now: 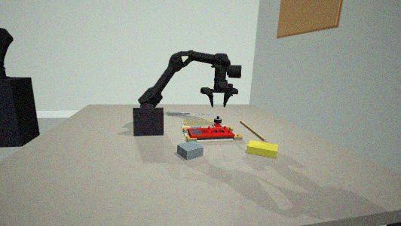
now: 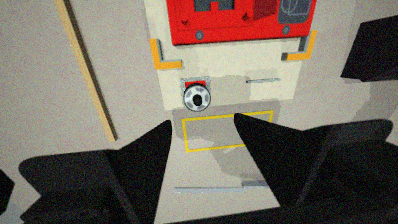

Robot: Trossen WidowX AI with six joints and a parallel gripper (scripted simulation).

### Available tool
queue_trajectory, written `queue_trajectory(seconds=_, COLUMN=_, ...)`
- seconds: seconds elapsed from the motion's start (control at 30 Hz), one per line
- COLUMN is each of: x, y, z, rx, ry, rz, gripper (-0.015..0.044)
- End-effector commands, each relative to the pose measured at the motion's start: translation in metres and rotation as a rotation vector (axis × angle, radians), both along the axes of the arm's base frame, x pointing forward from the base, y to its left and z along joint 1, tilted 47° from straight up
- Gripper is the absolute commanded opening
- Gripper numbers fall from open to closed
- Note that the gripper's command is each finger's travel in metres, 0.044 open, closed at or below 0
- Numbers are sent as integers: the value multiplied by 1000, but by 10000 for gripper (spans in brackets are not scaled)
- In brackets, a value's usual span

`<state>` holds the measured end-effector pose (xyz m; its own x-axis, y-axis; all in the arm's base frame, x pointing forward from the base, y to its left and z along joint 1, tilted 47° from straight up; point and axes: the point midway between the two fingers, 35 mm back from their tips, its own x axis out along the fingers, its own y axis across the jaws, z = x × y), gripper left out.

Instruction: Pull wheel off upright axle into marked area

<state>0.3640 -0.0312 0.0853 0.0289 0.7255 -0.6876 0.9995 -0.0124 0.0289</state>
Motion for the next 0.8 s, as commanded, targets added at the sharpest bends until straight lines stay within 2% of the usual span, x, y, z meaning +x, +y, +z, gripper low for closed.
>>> queue_trajectory(seconds=0.0, x=1, y=-3, z=-4, rx=0, ry=5, rz=-2, gripper=300)
queue_trajectory(seconds=0.67, x=3, y=52, z=-52, rx=3, ry=4, rz=-2, gripper=300)
queue_trajectory(seconds=0.77, x=4, y=49, z=-51, rx=0, ry=5, rz=7, gripper=221)
